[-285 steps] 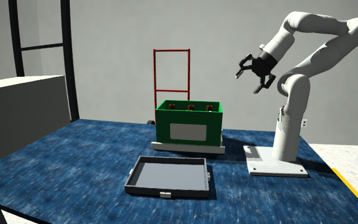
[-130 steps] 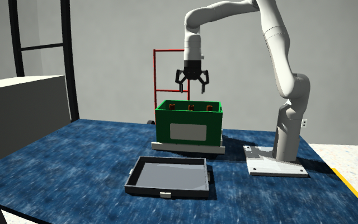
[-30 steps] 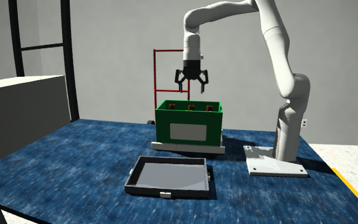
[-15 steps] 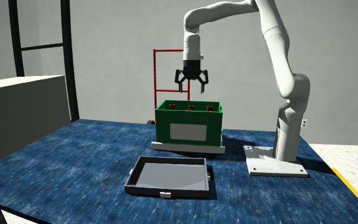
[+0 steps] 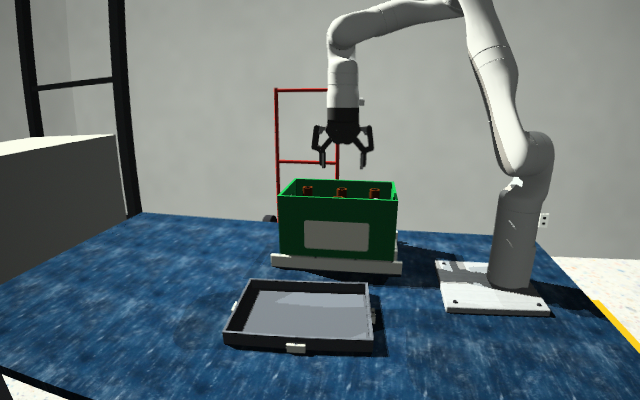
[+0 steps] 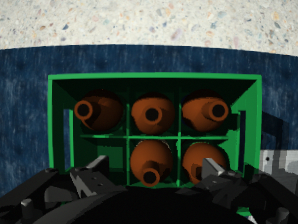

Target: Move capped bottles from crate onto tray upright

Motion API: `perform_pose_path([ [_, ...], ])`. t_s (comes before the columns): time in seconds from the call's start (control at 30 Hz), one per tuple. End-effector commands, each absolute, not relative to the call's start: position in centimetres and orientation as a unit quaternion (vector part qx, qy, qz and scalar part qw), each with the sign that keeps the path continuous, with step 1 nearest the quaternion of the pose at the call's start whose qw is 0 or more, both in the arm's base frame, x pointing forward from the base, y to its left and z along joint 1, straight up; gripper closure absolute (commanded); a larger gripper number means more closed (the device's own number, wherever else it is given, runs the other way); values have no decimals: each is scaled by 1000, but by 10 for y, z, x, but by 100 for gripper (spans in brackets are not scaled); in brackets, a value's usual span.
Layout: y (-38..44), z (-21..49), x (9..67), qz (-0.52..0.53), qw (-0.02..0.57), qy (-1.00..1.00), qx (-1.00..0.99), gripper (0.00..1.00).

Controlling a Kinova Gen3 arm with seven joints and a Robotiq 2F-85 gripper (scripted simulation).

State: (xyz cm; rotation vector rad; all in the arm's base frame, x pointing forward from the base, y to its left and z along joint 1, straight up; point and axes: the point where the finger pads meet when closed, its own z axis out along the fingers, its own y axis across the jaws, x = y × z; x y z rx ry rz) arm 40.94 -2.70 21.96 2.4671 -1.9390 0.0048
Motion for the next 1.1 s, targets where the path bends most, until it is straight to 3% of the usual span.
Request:
perform_pose_path([
  [0.0,-9,222,406,2,-1,-616,788,0],
  [1.07,30,222,398,2,0,-616,788,0],
])
